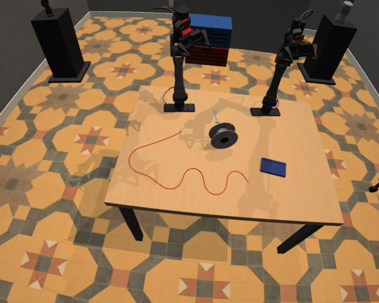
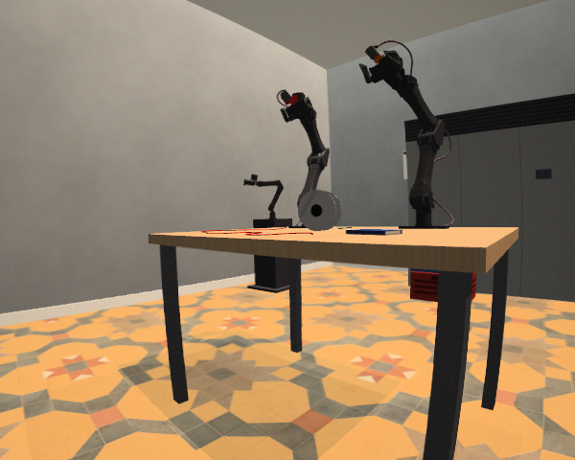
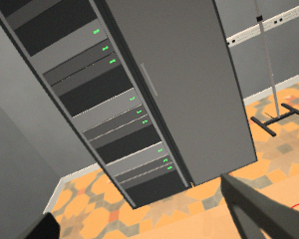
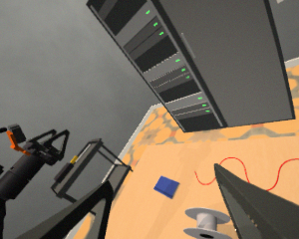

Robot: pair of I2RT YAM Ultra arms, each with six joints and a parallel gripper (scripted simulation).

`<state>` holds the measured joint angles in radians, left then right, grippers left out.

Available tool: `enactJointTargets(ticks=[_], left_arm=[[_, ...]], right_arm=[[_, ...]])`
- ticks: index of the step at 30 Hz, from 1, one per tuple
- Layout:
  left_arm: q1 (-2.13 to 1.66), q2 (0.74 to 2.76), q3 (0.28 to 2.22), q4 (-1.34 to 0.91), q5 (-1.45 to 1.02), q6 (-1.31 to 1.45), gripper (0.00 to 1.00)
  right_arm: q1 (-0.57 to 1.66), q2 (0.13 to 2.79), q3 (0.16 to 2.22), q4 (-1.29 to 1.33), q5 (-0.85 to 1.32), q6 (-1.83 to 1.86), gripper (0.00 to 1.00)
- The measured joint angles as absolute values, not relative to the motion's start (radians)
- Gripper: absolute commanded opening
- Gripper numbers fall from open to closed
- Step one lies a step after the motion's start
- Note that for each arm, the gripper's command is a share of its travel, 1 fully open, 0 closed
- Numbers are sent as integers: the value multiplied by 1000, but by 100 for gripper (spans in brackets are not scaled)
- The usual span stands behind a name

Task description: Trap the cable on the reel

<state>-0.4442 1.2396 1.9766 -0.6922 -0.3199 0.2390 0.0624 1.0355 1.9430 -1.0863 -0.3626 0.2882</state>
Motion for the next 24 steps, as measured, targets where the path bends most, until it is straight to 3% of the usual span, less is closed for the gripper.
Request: enactJointTargets(ticks=[12, 24], left_arm=[[-452, 1044, 2120, -986, -136, 88, 100], [-508, 1001, 2181, -1146, -91, 20, 100]], right_arm=[[8, 1004, 2117, -1151, -192, 107, 100], [-33, 999, 2184, -1191, -119, 26, 100]])
